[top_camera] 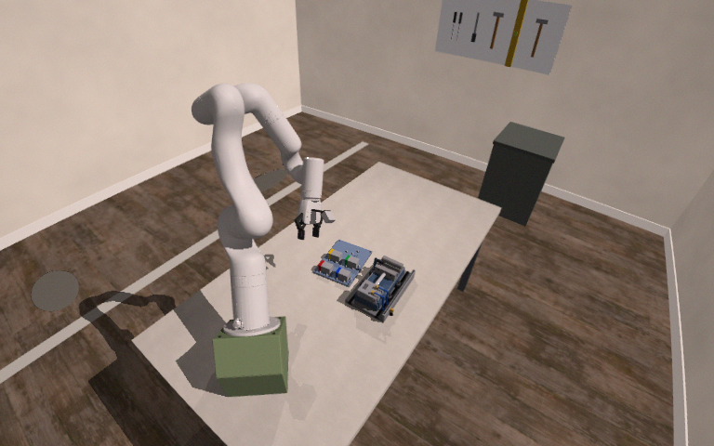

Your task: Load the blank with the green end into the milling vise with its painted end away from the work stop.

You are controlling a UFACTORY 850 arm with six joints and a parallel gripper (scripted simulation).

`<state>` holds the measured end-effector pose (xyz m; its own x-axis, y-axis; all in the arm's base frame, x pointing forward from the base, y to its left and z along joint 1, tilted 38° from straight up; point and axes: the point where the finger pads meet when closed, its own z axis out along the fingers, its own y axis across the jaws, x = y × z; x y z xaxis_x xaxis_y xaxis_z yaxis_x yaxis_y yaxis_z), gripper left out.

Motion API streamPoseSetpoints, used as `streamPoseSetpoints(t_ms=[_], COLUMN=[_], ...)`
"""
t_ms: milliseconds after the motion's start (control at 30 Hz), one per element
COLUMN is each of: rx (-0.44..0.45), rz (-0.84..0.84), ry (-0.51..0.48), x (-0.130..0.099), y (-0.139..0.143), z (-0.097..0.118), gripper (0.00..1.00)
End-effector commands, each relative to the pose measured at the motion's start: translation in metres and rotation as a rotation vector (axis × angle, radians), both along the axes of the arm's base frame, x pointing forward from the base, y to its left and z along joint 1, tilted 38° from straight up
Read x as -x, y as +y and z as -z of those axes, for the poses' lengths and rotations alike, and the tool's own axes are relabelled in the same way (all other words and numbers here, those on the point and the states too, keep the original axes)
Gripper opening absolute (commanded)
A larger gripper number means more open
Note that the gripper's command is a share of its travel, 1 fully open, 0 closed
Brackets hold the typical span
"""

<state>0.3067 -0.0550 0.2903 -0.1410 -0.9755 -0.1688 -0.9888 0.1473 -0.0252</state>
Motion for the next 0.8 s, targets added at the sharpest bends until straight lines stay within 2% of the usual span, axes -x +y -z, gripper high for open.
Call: streamPoseSetpoints(t_ms=[0,300,533,767], rx=[-0.006,-0.058,-0.058,-0.098], rz=[-0.002,-0.023,-0.023,-0.039], ry=[-0.023,-0.222,-0.222,-0.376], x=[-0.002,-0.018,-0.018,-0.03], y=[-0.003,-0.027,-0.027,-0.045], z=[-0.002,-0.02,-0.02,-0.033], gripper=[1.0,1.0,1.0,1.0])
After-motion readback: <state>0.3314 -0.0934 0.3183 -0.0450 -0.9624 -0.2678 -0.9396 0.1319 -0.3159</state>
